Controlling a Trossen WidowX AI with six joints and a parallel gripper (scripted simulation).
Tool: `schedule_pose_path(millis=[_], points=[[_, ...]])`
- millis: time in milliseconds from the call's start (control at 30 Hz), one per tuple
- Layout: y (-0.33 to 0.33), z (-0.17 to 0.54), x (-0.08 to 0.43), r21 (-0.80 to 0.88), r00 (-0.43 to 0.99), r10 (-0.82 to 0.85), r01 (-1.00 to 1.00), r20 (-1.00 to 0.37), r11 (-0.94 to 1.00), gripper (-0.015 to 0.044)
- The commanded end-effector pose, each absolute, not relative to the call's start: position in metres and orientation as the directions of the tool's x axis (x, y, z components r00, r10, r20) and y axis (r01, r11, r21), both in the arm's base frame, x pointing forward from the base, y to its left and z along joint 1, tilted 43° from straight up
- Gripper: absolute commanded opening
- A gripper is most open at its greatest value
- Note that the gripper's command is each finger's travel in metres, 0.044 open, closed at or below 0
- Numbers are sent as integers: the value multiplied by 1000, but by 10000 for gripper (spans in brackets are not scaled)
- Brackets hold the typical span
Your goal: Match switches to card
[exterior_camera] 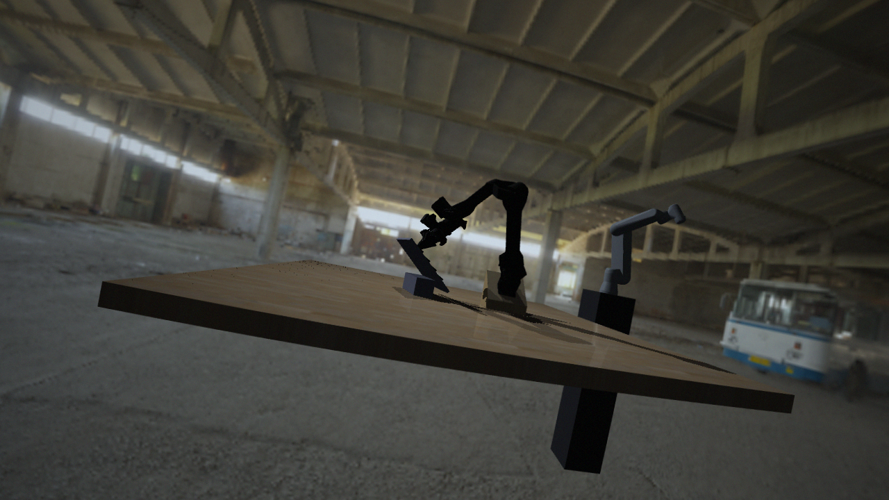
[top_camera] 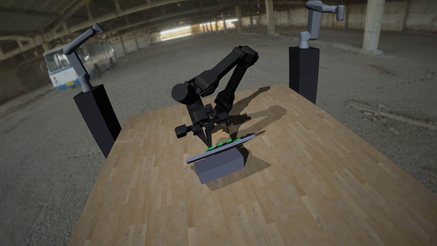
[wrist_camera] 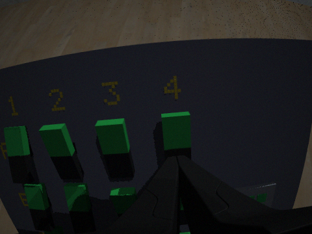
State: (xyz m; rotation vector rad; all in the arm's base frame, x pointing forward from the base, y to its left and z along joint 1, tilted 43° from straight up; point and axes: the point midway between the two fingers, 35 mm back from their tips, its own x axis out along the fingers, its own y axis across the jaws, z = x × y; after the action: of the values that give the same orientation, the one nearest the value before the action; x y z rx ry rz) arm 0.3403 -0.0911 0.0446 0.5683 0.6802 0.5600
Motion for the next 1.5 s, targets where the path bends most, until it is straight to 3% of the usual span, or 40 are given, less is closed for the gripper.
schedule_pose_path(millis=[0, 500, 767, 1467], points=[[-91, 44, 341, 643, 647, 636, -282, -421, 712, 0], [-134, 72, 300, 642, 626, 642, -279, -442, 714, 0], [-79, 86, 255, 646, 625, 644, -277, -441, 711, 0], [-49, 68, 280, 647, 645, 638, -279, -421, 710, 0]])
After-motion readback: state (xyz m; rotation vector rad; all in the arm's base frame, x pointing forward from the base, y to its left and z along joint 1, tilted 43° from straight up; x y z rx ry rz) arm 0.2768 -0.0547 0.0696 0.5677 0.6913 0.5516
